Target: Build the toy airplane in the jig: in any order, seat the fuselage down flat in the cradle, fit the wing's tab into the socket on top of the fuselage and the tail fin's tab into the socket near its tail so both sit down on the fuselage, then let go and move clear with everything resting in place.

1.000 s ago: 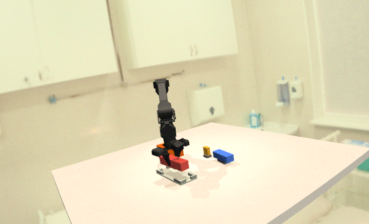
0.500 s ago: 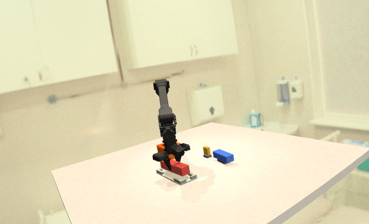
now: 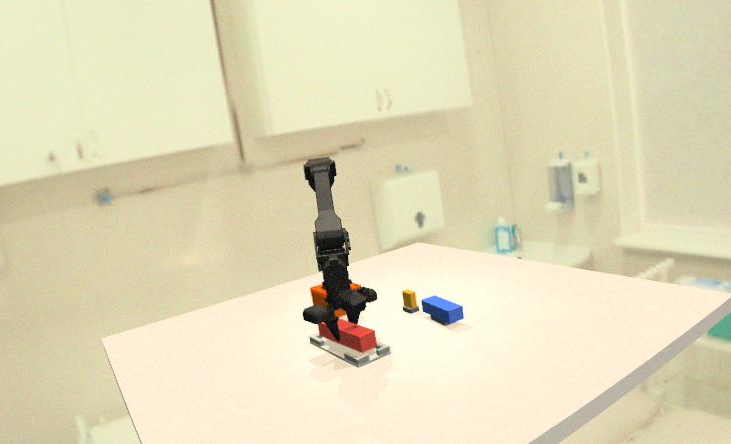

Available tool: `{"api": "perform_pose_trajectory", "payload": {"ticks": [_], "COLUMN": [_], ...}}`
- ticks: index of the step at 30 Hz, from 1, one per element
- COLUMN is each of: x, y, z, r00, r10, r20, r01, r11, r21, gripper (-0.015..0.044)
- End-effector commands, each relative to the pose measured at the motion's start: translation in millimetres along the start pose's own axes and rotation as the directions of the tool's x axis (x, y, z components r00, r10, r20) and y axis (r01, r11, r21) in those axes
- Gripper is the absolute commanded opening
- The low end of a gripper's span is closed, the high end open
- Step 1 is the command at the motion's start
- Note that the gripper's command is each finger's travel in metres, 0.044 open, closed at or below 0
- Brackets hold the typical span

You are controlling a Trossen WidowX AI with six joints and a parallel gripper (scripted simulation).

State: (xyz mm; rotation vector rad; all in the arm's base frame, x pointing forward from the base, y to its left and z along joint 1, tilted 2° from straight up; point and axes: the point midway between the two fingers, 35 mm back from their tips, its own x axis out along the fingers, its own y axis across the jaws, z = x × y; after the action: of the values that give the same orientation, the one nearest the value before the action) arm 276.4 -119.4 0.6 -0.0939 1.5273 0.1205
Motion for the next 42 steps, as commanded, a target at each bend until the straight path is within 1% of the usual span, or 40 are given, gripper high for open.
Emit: {"api": "perform_pose_trajectory", "payload": {"ticks": [1,16,17,26,28,31,33,40,42], "x": [-0.7,-0.7,-0.7,-3.4,-25.5,-80.0,-103.7,-106.7,-105.7], "y": [-0.2,-0.2,-0.2,-0.5,-2.3,-2.4,-0.5,-2.2,-2.5], "z": [0.3,0.3,0.3,0.7,3.5,3.5,0.6,2.8,3.3], "r00": [1.000,1.000,1.000,1.000,1.000,1.000,1.000,1.000,1.000], "r10": [-0.001,-0.001,-0.001,-0.001,-0.001,-0.002,-0.002,-0.002,-0.002], "r20": [0.001,0.001,0.001,0.001,0.002,0.003,0.003,0.004,0.004], "r01": [0.001,0.001,0.001,0.001,0.001,0.002,0.002,0.002,0.002], "r11": [1.000,1.000,1.000,1.000,1.000,1.000,1.000,1.000,0.999], "r21": [0.000,0.000,0.000,0.000,0.000,0.000,0.000,0.000,0.048], "gripper": [0.0030,0.0424,0.0440,0.0440,0.0440,0.0440,0.0440,0.0440,0.0440]}}
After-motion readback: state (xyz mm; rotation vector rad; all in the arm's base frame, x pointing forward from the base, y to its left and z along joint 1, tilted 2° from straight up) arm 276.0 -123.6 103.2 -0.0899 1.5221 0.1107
